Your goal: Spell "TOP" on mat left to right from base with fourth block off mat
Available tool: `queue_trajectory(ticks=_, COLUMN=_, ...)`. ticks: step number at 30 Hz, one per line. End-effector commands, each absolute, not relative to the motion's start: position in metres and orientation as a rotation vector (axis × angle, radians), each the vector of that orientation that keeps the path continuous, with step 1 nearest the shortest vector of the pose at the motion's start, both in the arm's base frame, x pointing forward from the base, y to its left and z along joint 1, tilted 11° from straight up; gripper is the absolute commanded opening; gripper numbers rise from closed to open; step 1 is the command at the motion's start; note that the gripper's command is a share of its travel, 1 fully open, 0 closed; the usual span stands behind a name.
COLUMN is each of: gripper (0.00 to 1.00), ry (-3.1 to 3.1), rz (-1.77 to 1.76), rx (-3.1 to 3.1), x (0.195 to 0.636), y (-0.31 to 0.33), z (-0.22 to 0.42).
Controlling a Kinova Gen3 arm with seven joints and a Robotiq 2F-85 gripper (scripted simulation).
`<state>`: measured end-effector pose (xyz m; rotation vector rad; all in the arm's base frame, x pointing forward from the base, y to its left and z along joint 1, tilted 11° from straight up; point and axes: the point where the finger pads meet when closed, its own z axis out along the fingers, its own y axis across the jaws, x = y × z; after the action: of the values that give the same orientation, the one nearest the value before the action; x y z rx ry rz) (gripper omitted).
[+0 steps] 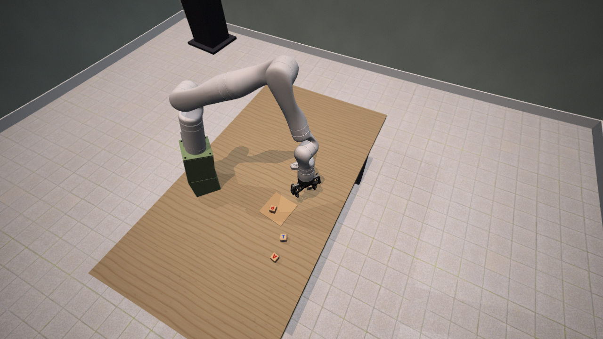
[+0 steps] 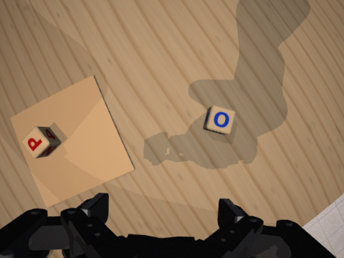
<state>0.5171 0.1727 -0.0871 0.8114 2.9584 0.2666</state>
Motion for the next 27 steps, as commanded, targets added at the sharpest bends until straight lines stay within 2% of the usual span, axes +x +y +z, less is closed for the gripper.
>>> queue_trajectory(ticks=1, gripper=1.00, ry=2.955, rz=0.268, rx=0.816, x=0.518, y=0.171, z=-0.086)
queue_trajectory(ticks=27, gripper=1.00, ry=2.956, rz=0.266, rx=0.822, x=0.506, y=0.128, z=-0.095)
